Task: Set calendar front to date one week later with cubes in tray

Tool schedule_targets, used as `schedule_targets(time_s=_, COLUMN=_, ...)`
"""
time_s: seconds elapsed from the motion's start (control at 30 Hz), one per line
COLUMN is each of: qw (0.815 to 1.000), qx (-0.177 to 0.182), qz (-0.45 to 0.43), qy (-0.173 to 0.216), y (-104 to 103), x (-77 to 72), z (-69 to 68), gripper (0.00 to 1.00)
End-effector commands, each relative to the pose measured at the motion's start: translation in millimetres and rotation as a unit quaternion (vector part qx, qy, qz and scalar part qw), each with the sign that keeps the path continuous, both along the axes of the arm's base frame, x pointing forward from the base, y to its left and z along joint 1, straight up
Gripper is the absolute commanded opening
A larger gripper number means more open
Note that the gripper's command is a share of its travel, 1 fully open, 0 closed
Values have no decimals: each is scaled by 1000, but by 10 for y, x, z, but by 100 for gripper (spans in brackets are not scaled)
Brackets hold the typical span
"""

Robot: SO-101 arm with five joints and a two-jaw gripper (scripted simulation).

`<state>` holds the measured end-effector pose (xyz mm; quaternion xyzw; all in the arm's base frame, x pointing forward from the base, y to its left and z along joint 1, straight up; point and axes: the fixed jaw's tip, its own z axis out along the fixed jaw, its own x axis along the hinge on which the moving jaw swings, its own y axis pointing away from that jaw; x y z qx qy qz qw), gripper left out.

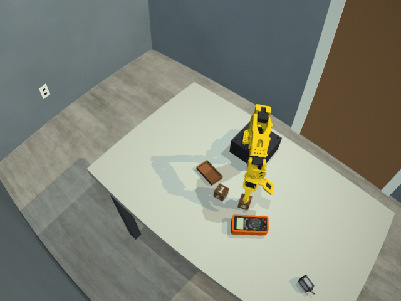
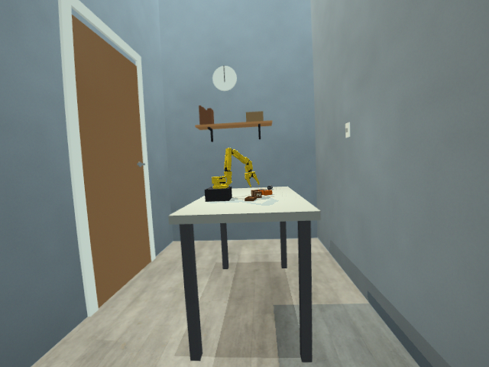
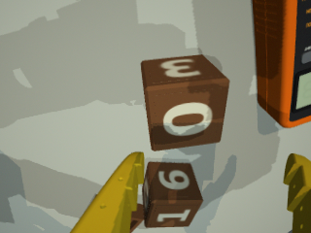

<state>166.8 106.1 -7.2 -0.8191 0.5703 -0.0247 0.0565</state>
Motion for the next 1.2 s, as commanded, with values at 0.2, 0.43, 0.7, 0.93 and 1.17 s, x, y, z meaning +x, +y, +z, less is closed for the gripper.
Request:
schedule_targets(time_s=0.2, qw=998, qx=-30, qz=7, qy=47, y=-28, x=12, z=-61, gripper=35)
schedule_targets(time_s=0.43, qw=998, qx=-30, qz=7, qy=47, y=-28, x=12, z=-61, gripper=35)
schedule_targets(time_s=0.7, qw=997, qx=-37, qz=16, qy=58, y=-50, x=-20, z=-64, gripper=35)
schedule_targets(time_s=0.93, qw=997, qx=-37, qz=16, qy=58, y=-50, x=-20, z=-64, gripper=35)
schedule_targets(time_s=1.17, qw=997, qx=-37, qz=16, qy=58, y=-49, x=-20, z=-66, gripper=35)
